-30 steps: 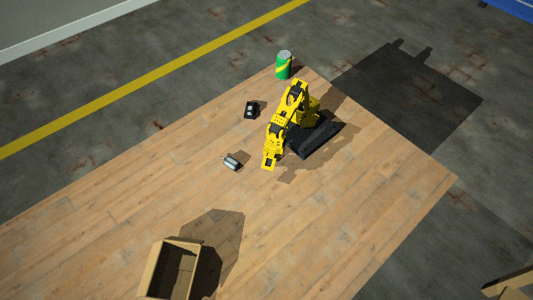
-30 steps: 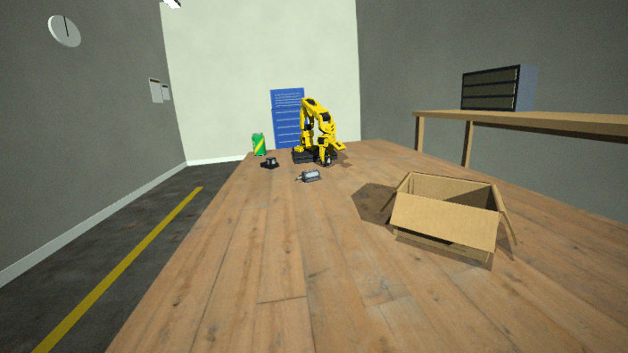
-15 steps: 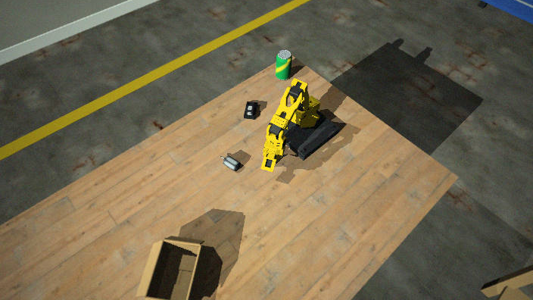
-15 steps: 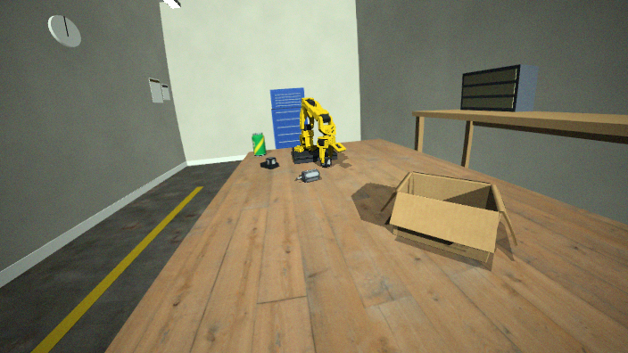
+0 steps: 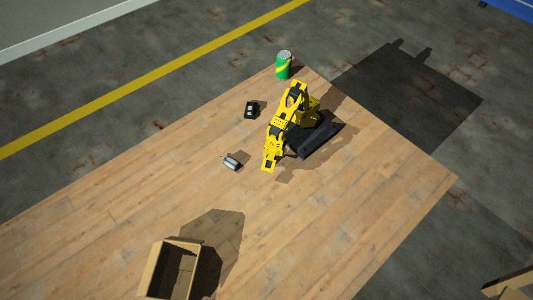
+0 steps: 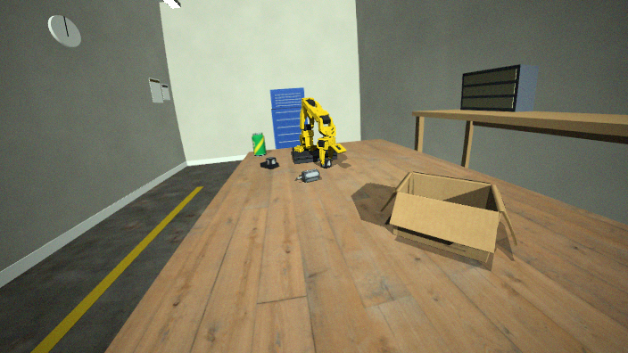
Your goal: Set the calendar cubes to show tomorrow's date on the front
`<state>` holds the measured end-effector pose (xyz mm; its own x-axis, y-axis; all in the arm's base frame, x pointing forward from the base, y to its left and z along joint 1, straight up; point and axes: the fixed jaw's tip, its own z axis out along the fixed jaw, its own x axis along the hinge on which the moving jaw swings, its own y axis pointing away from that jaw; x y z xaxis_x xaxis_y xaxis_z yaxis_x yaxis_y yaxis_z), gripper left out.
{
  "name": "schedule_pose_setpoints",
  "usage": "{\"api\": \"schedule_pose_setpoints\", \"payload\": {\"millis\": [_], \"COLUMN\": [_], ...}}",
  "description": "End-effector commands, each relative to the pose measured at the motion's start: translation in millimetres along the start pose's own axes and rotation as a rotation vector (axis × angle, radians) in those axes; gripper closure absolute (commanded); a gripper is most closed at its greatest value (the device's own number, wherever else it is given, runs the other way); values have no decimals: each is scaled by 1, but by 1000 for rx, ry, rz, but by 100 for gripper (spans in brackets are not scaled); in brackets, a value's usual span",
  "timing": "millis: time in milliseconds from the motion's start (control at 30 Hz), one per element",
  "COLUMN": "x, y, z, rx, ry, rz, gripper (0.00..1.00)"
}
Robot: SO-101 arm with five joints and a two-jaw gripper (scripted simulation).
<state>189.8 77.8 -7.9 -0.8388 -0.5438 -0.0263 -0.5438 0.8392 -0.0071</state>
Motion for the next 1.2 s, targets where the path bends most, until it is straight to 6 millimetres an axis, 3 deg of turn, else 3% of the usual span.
{"api": "schedule_pose_setpoints", "payload": {"millis": [0, 233, 533, 1167], "x": [4, 4, 4, 4], "y": [4, 4, 4, 4], "z": [6, 6, 6, 6], "rx": [-6, -7, -7, -6], "ry": [22, 22, 22, 22], "rz": [-21, -21, -21, -21], "gripper": [100, 99, 83, 74]}}
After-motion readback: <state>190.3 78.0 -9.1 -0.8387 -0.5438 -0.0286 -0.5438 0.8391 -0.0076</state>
